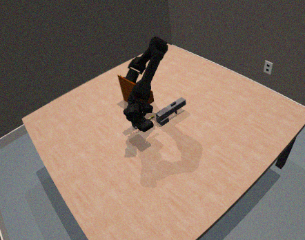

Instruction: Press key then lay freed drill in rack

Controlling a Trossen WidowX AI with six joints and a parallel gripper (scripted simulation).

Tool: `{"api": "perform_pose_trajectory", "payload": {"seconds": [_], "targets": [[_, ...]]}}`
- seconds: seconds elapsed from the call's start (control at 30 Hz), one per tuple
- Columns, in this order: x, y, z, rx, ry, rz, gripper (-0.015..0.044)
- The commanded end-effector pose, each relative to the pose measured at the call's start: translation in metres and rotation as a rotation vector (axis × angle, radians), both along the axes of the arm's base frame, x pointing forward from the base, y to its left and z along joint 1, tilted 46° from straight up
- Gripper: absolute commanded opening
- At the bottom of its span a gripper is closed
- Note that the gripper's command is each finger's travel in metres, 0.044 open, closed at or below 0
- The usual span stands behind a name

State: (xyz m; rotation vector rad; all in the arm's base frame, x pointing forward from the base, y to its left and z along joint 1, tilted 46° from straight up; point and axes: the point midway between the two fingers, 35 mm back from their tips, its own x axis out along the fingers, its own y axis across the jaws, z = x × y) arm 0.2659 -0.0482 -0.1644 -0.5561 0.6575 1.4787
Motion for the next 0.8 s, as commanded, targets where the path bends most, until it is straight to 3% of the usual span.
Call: {"api": "perform_pose_trajectory", "payload": {"seconds": [0.0, 0.77], "targets": [[0.0, -0.0022, 0.002, -0.003, -0.002, 0.005, 0.0], [-0.0078, -0.0117, 0.0095, -0.004, -0.001, 0.005, 0.0]]}}
